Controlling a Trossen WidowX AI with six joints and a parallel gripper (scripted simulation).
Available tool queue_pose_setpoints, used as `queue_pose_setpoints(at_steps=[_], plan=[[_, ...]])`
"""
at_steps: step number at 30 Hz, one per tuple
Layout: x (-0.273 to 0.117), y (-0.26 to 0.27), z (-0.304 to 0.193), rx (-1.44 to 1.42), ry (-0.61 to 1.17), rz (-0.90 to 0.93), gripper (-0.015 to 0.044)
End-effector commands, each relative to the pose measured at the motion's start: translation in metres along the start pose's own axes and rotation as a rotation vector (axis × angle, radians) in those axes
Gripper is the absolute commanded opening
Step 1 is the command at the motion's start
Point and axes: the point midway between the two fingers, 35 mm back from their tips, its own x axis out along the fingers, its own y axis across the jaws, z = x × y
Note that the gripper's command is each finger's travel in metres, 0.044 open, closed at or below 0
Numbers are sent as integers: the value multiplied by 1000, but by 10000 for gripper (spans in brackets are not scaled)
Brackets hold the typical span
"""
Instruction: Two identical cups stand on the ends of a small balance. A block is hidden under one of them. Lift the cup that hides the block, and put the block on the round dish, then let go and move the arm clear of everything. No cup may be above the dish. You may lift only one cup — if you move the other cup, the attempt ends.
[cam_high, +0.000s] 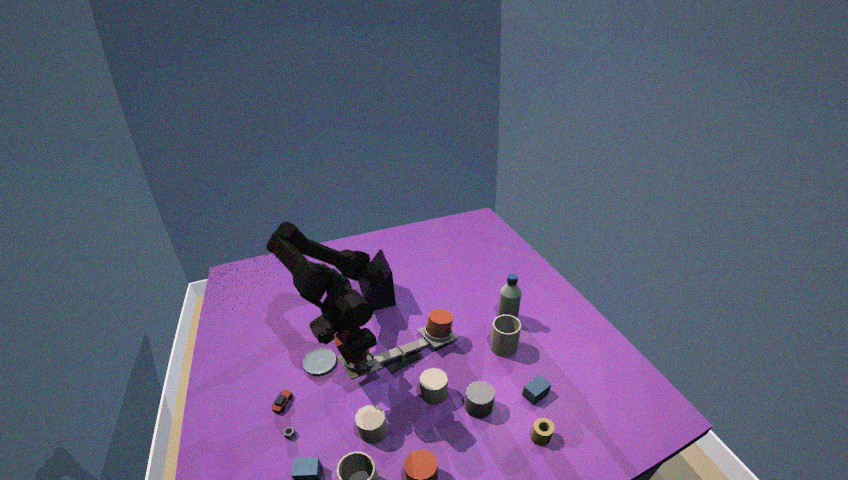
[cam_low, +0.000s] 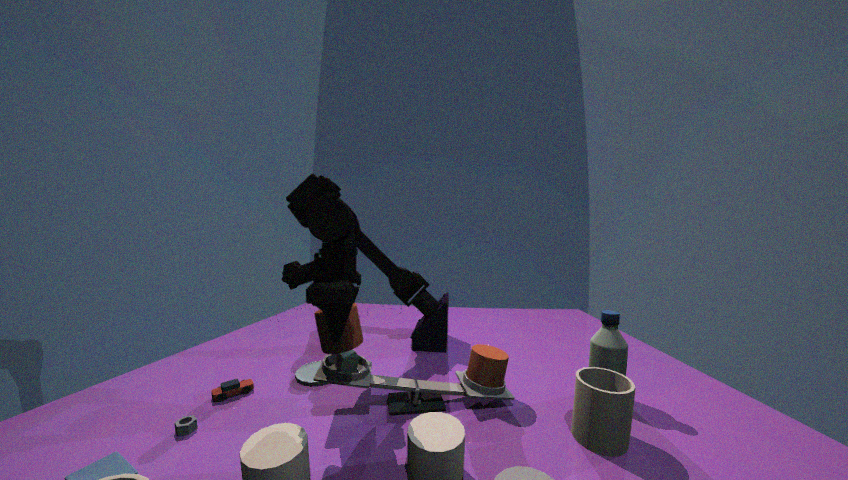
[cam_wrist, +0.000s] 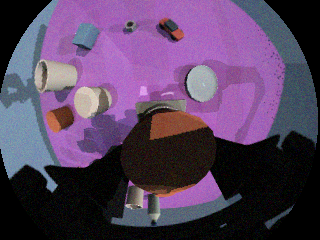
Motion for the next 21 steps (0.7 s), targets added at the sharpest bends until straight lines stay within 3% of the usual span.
queue_pose_setpoints(at_steps=[1,21], plan=[[-10,1,1,4,-4,12,0],[-36,-3,1,-1,-10,15,0]])
